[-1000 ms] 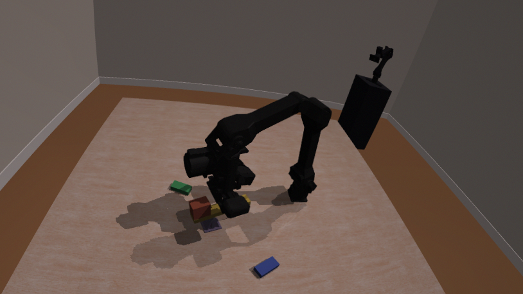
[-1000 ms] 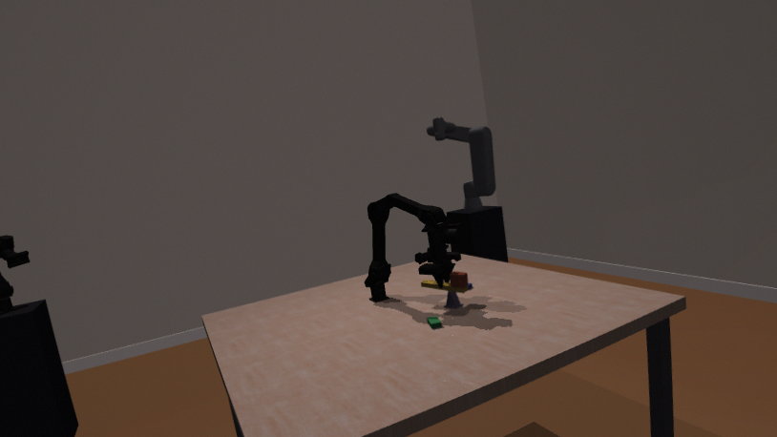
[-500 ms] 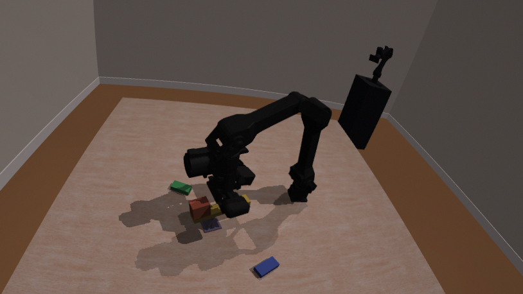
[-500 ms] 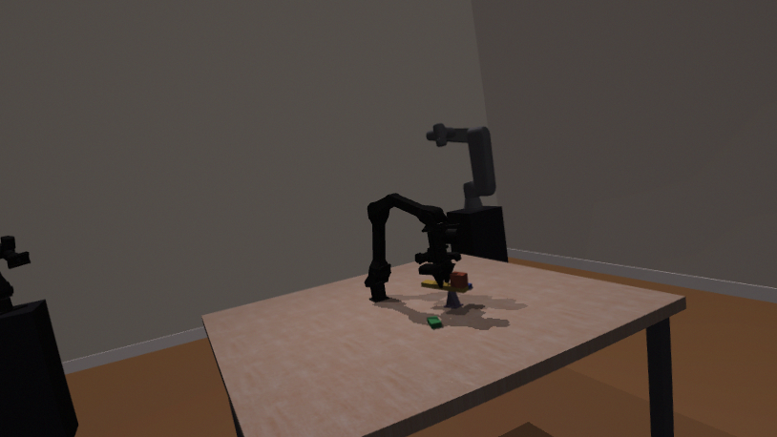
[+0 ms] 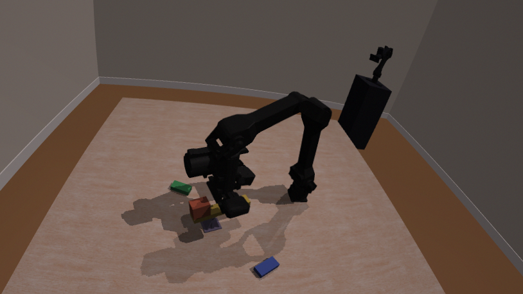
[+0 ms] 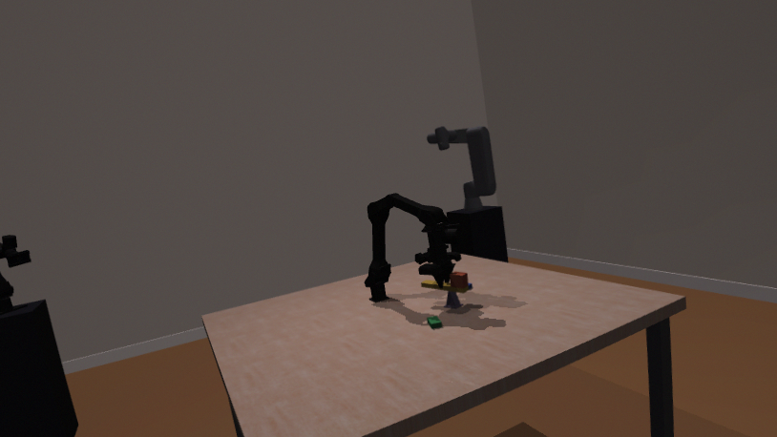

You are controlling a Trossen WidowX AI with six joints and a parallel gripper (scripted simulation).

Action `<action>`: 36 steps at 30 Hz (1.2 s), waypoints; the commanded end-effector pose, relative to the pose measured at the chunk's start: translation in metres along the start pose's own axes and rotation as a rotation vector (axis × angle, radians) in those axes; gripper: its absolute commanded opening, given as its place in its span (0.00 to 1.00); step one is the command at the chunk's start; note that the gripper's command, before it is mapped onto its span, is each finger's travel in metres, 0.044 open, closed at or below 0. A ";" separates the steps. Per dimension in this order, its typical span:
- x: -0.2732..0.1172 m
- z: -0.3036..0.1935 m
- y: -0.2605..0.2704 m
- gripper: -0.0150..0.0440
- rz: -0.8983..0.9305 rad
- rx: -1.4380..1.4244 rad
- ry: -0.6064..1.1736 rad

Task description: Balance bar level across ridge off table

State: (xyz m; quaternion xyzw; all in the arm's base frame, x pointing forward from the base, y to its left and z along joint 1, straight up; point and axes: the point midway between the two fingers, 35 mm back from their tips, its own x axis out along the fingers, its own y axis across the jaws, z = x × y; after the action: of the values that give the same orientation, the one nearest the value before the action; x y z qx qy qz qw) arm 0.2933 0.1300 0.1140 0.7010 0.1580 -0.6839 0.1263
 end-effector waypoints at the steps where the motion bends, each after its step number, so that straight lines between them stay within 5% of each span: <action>1: 0.002 0.000 0.000 0.25 -0.002 0.005 -0.001; 36: 0.005 0.001 0.000 0.25 -0.002 0.005 -0.001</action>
State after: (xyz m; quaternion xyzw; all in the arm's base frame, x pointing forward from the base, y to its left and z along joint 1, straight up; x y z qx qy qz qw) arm 0.2934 0.1300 0.1121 0.7016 0.1581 -0.6832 0.1262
